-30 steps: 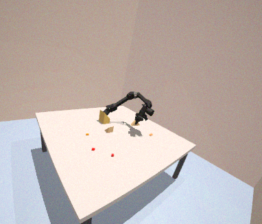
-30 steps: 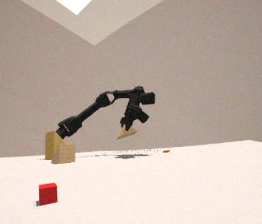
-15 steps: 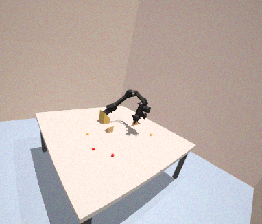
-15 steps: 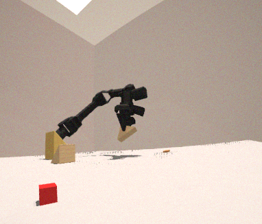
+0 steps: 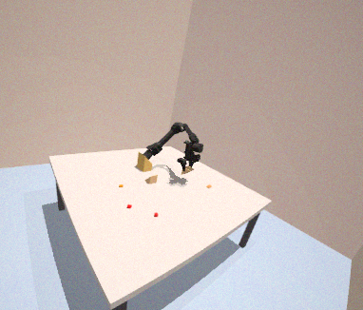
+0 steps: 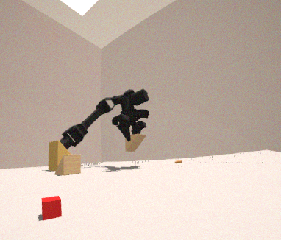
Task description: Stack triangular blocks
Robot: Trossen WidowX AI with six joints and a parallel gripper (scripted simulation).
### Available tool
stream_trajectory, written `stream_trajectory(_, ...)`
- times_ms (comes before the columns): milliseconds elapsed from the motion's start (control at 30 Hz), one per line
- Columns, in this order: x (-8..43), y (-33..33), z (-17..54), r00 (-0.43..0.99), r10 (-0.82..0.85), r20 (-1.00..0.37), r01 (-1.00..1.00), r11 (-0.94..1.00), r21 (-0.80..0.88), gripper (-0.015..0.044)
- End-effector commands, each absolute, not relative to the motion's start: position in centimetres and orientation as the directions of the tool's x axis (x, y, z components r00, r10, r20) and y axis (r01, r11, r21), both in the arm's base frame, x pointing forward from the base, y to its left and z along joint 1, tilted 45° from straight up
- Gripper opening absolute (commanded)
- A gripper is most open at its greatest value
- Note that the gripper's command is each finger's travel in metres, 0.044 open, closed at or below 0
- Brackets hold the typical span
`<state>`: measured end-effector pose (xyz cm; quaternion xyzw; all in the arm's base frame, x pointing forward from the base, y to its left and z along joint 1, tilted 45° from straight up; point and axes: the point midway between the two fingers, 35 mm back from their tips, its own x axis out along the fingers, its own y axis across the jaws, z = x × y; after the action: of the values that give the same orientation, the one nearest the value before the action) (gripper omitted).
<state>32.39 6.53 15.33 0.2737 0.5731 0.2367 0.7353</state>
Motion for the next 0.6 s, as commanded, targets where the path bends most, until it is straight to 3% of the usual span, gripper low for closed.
stream_trajectory(0,32.3,6.5,15.4,0.247,0.675,-0.695,0.0,0.718,0.696,0.0)
stream_trajectory(567,31.4,1.4,12.5,0.258,0.621,-0.74,0.032,0.76,0.649,0.0)
